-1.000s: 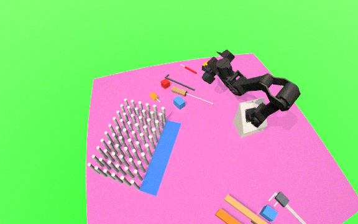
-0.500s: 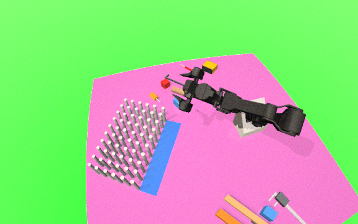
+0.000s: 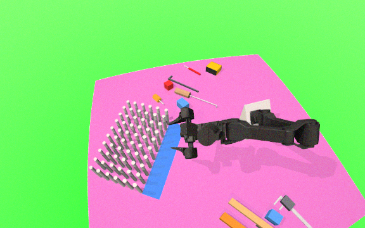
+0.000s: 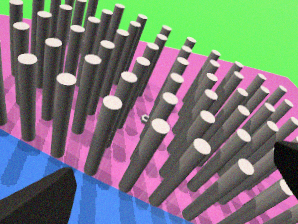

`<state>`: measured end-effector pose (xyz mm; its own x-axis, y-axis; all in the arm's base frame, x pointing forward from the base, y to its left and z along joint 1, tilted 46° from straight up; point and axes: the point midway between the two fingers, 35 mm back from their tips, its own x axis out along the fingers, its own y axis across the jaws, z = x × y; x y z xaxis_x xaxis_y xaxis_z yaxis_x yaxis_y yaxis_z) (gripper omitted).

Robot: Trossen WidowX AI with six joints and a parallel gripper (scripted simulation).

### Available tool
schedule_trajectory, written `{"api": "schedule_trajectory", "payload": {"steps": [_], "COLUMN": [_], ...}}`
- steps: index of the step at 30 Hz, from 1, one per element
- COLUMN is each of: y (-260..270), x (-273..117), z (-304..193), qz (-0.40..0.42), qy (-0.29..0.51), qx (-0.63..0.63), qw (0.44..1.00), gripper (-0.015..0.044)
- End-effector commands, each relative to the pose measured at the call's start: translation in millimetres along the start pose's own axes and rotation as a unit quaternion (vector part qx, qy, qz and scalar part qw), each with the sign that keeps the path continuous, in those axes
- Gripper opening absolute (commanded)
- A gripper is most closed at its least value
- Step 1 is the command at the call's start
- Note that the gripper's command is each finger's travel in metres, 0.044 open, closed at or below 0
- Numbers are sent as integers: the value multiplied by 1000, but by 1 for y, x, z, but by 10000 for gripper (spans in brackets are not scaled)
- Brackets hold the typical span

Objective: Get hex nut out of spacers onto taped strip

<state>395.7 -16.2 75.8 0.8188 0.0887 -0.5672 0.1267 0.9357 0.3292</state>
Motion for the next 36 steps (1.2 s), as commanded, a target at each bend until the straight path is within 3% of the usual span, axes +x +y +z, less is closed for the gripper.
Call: {"api": "schedule_trajectory", "payload": {"steps": [1,32,36], "y": [10,10,-29], "x": [-1,-1,16], "z": [0,0,-16], "qz": [14,14,-35], "qy": [4,4,64], "qx": [7,7,164], "qw": [1000,1000,984], "gripper": [440,440,440]}}
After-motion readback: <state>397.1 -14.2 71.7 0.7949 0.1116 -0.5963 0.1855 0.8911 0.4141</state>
